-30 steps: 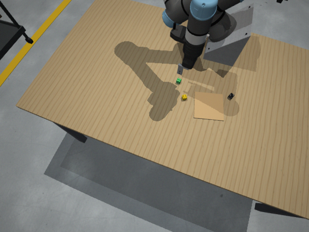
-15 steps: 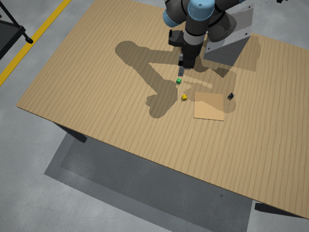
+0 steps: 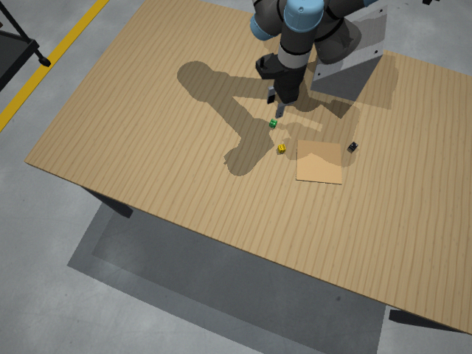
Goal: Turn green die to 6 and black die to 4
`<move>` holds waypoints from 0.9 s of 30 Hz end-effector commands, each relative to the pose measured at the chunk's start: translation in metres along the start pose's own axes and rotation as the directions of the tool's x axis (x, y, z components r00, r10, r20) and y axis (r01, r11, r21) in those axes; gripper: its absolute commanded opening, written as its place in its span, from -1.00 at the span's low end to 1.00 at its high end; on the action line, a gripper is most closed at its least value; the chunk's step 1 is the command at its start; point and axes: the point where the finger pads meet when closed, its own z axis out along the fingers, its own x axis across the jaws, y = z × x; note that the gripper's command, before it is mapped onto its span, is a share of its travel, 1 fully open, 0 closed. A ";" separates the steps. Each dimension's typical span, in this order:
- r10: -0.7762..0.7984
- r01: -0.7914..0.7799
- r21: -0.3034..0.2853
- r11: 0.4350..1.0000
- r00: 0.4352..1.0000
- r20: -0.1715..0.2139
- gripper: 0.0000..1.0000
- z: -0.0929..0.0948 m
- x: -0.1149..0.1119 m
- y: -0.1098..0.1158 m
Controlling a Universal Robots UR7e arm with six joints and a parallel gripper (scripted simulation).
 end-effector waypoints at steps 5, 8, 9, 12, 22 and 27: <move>-0.297 0.297 0.001 0.955 0.955 -0.001 1.00 0.006 0.001 0.002; -0.353 0.353 0.001 0.935 0.935 -0.001 1.00 0.008 0.001 0.003; -0.353 0.353 0.001 0.935 0.935 -0.001 1.00 0.008 0.001 0.003; -0.428 0.428 0.001 0.904 0.904 -0.002 1.00 0.009 0.001 0.004; -0.585 0.585 0.001 0.811 0.811 -0.003 1.00 0.013 0.003 0.007; -0.608 0.608 0.001 0.794 0.794 -0.003 1.00 0.014 0.003 0.008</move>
